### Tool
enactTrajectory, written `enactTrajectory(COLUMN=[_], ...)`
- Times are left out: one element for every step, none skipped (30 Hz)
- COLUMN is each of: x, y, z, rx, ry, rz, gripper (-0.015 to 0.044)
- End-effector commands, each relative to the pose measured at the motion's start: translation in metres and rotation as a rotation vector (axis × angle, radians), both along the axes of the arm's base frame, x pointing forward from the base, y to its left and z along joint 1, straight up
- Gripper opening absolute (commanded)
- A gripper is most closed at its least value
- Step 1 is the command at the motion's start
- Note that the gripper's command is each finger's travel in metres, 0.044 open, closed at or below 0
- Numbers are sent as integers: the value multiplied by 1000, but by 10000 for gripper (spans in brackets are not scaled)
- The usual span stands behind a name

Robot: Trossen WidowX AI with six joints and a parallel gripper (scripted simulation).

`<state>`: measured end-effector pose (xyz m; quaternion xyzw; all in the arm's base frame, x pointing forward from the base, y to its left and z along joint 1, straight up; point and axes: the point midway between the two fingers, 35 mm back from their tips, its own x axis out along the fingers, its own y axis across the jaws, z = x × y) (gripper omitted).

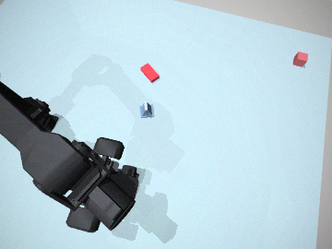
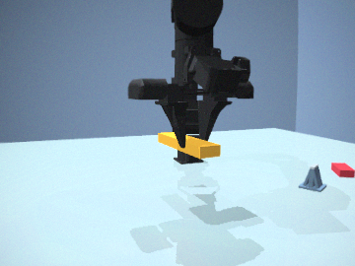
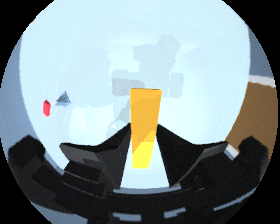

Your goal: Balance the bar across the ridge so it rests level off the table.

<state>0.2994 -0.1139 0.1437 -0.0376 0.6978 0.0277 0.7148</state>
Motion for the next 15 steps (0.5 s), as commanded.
enactTrajectory(x=[8,9,11,12,14,15,17,18,19,21,22,23,24,26,27], y=[13,16,19,23,26,29,33,36,40,43,46,50,53,57,60], z=[0,1,1,1,1,1,1,1,1,1,1,1,1,1,1], rx=[4,4,4,4,4,4,5,5,5,5,5,5,5,6,6], ry=[-2,-2,-2,-2,-2,-2,-2,-2,-2,-2,-2,-2,-2,-3,-3], rz=[17,23,28,34,39,44,50,55,61,66,71,77,82,87,93], gripper=[0,0,0,0,0,0,0,0,0,0,0,0,0,0,0])
